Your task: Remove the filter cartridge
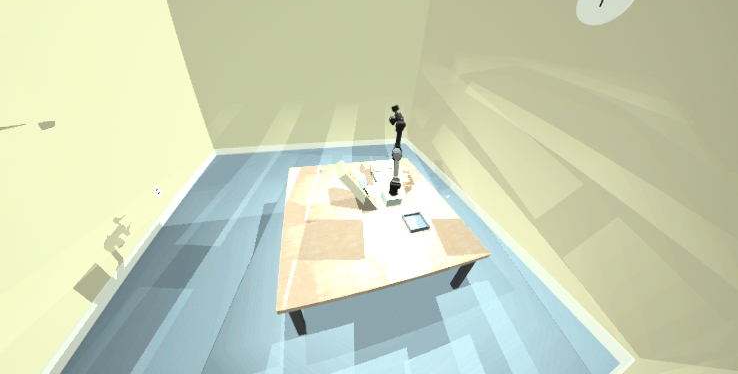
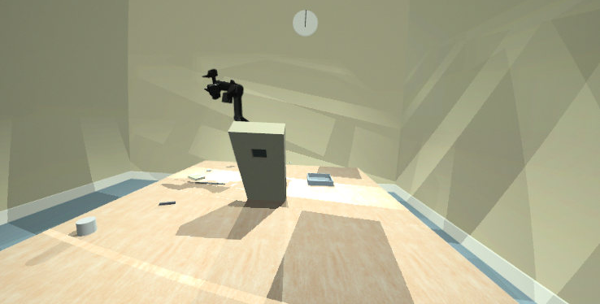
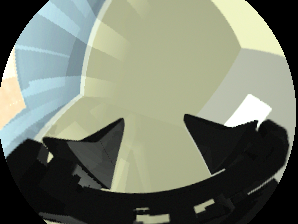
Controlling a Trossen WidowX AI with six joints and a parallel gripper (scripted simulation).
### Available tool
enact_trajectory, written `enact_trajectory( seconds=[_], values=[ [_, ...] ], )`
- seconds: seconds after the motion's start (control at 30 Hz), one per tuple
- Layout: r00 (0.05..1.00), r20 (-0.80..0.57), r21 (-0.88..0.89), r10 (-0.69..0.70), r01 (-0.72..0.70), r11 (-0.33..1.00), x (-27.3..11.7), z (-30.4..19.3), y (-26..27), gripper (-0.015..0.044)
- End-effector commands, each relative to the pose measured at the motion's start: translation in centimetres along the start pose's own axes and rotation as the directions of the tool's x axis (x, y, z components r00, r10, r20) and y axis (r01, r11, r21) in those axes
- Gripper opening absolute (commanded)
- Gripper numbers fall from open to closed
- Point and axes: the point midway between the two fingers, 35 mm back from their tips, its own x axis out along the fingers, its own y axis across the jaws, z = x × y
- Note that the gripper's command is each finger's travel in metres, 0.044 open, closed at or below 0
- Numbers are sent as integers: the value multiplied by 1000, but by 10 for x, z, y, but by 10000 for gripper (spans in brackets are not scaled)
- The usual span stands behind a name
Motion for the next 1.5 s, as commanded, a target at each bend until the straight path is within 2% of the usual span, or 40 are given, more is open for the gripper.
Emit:
enact_trajectory(
  seconds=[0.0,0.13,0.37,0.6,0.9,1.03,1.17,1.47],
  values=[
    [1000,-3,-3,-3,3,1000,-1,-1,-1,374],
    [995,-72,-84,-74,68,994,-14,-23,-21,269],
    [908,-274,-374,-318,204,904,-77,-86,-87,96],
    [740,-394,-629,-545,216,747,-156,-122,-146,96],
    [420,-414,-872,-808,71,484,-277,-122,-213,96],
    [289,-375,-924,-881,-42,380,-325,-109,-232,96],
    [135,-293,-940,-946,-224,259,-381,-83,-249,96],
    [-147,11,-786,-989,-613,82,-485,11,-264,96]
  ],
)
